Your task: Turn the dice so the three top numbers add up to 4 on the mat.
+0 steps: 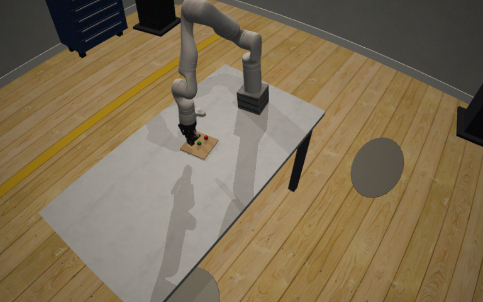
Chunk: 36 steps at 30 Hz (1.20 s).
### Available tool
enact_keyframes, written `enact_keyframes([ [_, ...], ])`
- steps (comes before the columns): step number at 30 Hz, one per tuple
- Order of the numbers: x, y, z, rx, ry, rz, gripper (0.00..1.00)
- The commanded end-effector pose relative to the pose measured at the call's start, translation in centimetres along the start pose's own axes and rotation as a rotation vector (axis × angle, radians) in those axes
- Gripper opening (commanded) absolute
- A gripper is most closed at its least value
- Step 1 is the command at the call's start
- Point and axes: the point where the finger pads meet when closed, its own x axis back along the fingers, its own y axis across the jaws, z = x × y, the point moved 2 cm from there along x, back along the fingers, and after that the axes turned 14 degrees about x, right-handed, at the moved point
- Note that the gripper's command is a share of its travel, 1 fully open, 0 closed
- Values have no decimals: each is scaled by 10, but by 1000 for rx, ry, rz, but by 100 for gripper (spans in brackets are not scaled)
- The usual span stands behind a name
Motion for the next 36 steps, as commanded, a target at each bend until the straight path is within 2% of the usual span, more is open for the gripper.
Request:
enact_keyframes([
  [1,-15,1,3,1,14,-1,11],
  [6,-33,1,3,1,14,-1,11],
  [10,-40,1,4,1,14,-1,11],
  [36,-41,1,4,1,14,-1,11],
])
